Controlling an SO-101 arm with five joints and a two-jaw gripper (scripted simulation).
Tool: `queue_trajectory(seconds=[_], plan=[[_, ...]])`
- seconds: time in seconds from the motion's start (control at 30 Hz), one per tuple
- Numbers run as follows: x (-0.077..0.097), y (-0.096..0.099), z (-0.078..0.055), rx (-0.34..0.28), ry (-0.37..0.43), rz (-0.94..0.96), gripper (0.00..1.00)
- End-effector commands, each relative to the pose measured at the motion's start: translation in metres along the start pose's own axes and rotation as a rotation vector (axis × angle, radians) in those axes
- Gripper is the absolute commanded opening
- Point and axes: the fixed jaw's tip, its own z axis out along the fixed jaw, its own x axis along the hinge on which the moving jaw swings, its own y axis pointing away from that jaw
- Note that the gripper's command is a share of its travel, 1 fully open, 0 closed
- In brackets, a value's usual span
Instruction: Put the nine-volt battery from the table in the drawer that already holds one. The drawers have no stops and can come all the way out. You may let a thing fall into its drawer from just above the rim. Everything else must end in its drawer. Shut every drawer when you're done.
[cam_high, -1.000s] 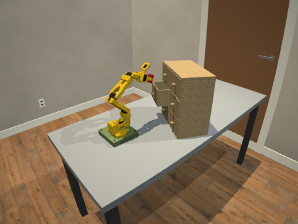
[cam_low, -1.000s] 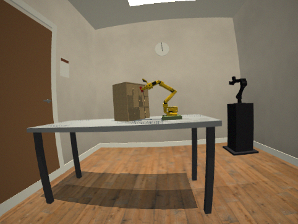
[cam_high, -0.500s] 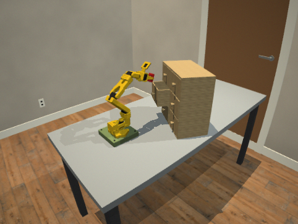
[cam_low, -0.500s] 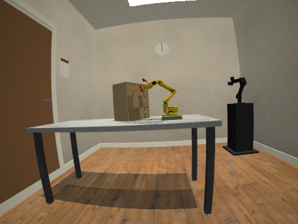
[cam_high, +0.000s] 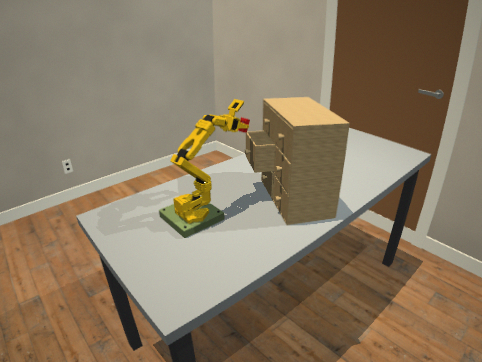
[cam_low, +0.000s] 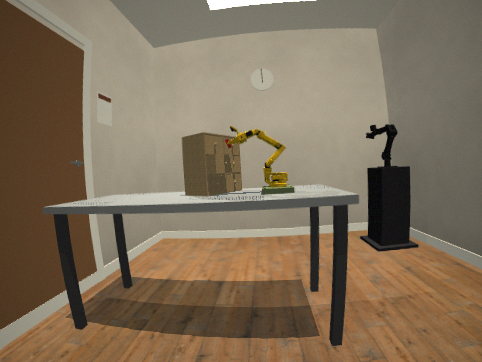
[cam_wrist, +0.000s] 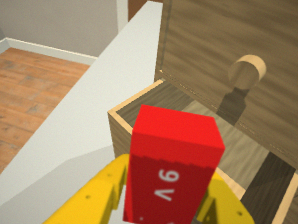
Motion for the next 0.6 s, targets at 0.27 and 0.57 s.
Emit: queue_trajectory(seconds=[0.27, 0.57], plan=[[0.0032, -0.0002, -0.0007, 0.000, -0.002, -0.006, 0.00], [0.0027, -0.0002, -0.0012, 0.000, -0.002, -0.006, 0.00]])
